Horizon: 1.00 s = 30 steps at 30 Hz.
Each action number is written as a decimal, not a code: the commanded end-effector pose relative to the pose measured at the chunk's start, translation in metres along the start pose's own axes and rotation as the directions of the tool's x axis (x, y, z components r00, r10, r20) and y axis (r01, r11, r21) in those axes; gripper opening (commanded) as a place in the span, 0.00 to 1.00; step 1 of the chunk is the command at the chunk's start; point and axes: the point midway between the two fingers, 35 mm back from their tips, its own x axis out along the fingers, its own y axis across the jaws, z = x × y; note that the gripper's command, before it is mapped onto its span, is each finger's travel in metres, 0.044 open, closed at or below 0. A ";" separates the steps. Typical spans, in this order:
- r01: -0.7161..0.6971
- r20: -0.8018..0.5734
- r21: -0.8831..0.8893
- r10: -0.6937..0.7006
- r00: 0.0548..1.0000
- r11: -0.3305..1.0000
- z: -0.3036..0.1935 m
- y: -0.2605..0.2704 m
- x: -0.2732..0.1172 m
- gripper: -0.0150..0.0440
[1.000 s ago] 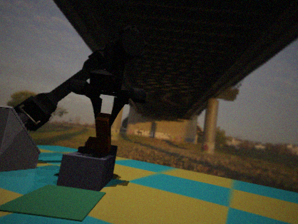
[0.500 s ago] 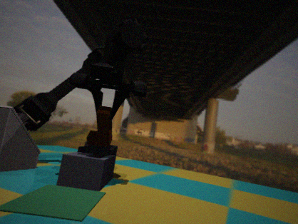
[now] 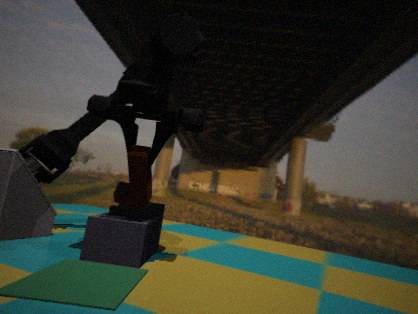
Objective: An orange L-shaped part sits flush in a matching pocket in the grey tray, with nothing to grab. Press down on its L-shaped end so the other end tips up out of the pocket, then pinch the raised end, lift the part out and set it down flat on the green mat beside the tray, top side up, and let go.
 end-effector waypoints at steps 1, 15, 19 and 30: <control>-0.001 0.009 -0.004 0.001 1.000 1.000 0.019 -0.001 -0.001 0.25; -0.001 0.012 -0.006 0.001 1.000 1.000 0.077 -0.006 -0.002 0.25; -0.001 0.013 -0.006 0.001 1.000 1.000 0.094 -0.007 -0.003 0.25; -0.001 0.016 -0.007 0.001 1.000 1.000 0.130 -0.010 -0.004 0.25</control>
